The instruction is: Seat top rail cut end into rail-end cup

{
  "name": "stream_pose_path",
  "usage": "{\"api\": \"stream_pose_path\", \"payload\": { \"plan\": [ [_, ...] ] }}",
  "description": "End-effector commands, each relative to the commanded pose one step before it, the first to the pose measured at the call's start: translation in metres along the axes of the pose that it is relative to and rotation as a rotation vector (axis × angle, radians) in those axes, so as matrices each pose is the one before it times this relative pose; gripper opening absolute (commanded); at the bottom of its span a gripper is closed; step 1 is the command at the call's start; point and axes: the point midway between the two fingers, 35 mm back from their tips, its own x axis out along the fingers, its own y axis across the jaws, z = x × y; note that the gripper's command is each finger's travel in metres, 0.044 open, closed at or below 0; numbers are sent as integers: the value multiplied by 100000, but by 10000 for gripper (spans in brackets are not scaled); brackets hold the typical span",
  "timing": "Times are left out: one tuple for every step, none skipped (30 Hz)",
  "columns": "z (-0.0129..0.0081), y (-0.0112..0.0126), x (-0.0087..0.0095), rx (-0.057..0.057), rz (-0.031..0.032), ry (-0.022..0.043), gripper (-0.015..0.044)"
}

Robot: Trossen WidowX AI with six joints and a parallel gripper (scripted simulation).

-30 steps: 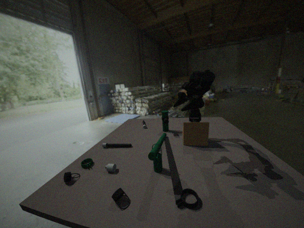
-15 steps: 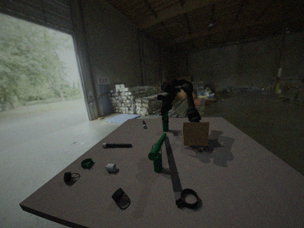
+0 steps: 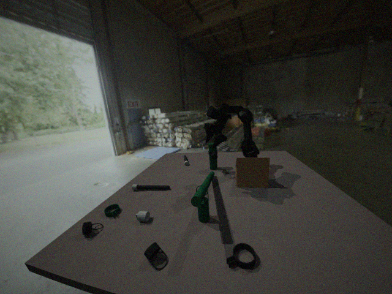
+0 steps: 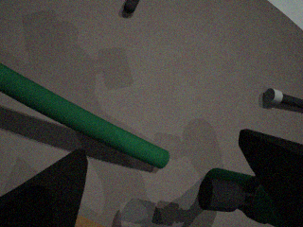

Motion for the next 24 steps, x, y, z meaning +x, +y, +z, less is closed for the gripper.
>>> {"api": "stream_pose_path", "payload": {
  "plan": [
    [-3021,-2847,-145,-37754,1380,151,440],
    [-728,-267,-54,-7201,81,-66,440],
    [-747,-188,-56,-7203,44,-61,440],
    [-757,-107,-59,-7205,9,-49,440],
    [-758,-27,-61,-7208,-23,-31,440],
    [-751,53,-63,-7211,-51,-8,440],
    [-736,131,-65,-7214,-76,19,440],
    [-712,206,-68,-7219,-95,51,440],
    [-681,278,-70,-7223,-110,87,440],
    [-642,346,-72,-7229,-118,125,440],
    [-596,408,-74,-4717,-122,164,440],
    [-353,283,-48,-4528,-77,124,440],
    [-238,216,-35,-4633,-54,98,440],
    [-143,146,-22,-2951,-31,68,440],
    [-47,51,-8,-1006,-10,24,440],
    [0,0,0,0,0,0,440],
    [0,0,0,0,0,0,440],
    [0,0,0,0,0,0,440],
    [0,0,0,0,0,0,440],
    [0,0,0,0,0,0,440],
    [0,0,0,0,0,0,440],
    [0,0,0,0,0,0,440],
    [0,0,0,0,0,0,440],
    [0,0,0,0,0,0,440]
  ]
}}
